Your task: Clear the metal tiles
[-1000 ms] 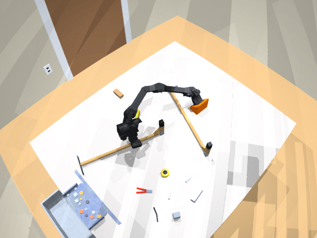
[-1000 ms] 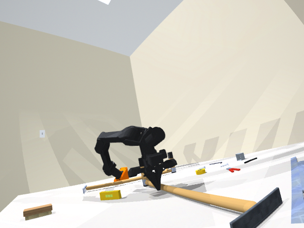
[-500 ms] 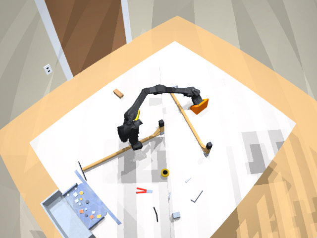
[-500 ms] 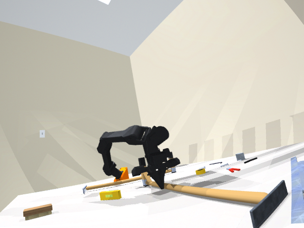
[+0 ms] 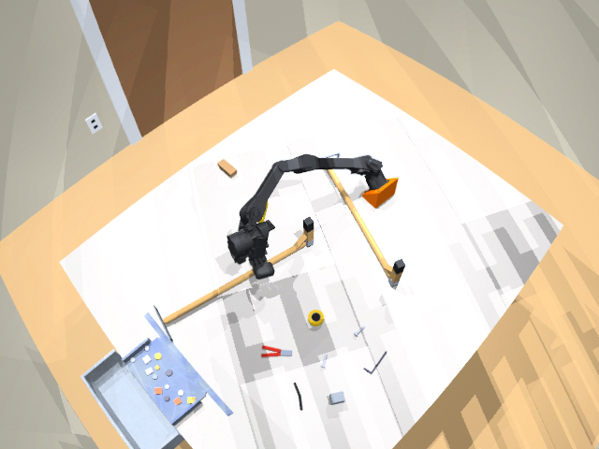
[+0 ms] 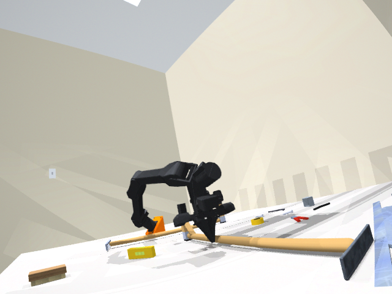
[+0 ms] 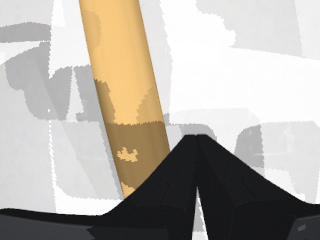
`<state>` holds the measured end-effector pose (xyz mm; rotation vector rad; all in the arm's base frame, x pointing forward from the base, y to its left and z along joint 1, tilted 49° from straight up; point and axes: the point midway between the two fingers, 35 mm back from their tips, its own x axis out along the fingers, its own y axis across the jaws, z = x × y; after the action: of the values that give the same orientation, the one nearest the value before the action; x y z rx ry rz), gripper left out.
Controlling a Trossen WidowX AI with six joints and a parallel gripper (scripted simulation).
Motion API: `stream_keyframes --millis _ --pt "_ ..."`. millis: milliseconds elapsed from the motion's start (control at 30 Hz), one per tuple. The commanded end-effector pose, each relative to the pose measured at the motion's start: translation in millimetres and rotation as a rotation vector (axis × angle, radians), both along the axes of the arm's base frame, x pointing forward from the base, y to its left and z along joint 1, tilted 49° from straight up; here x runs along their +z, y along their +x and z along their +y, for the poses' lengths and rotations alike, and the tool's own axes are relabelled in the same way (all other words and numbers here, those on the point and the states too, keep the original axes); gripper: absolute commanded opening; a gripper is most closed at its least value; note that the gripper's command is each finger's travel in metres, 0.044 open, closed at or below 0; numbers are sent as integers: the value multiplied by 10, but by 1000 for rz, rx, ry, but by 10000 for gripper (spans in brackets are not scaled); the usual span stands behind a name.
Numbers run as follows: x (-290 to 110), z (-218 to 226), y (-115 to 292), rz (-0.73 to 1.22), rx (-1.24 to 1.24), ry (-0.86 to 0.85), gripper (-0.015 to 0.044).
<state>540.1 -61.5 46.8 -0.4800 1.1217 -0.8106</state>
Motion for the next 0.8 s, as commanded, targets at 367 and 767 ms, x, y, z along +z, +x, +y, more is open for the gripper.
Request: stream_keyframes --millis 367,767 --pt "73 168 33 -39 -6 6 0" --pt "150 272 38 -66 -11 11 0"
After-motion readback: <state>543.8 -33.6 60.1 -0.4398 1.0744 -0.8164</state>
